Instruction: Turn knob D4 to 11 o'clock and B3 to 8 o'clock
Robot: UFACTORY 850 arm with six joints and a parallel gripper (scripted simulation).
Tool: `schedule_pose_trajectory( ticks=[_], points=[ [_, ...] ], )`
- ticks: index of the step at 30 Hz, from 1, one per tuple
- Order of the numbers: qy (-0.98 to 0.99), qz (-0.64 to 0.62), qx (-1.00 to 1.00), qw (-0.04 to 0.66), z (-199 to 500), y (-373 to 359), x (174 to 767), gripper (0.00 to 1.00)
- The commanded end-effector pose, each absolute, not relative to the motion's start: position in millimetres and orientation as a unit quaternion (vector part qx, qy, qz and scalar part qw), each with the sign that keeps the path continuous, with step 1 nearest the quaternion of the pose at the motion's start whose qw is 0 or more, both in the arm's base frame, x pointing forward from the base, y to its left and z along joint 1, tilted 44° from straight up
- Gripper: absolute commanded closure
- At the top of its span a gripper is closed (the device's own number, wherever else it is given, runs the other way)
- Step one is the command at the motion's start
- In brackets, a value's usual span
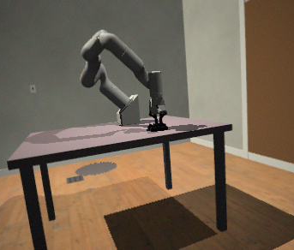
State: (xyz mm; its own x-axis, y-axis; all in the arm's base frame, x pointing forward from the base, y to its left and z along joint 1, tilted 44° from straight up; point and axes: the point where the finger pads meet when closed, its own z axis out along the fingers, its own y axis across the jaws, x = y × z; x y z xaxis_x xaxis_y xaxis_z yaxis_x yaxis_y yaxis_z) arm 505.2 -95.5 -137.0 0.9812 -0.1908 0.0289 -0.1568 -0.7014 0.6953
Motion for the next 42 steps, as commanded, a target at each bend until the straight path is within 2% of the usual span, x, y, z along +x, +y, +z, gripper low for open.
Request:
schedule_pose_trajectory(
  ticks=[1,12,13,42],
  points=[
    [-0.094,-0.022,0.922,0.375,-136.6,-95.0,506.0,0.81],
    [-0.094,-0.022,0.922,0.375,-136.6,-95.0,506.0,0.81],
    [-0.094,-0.022,0.922,0.375,-136.6,-95.0,506.0,0.92],
    [-0.094,-0.022,0.922,0.375,-136.6,-95.0,506.0,0.92]
  ],
)
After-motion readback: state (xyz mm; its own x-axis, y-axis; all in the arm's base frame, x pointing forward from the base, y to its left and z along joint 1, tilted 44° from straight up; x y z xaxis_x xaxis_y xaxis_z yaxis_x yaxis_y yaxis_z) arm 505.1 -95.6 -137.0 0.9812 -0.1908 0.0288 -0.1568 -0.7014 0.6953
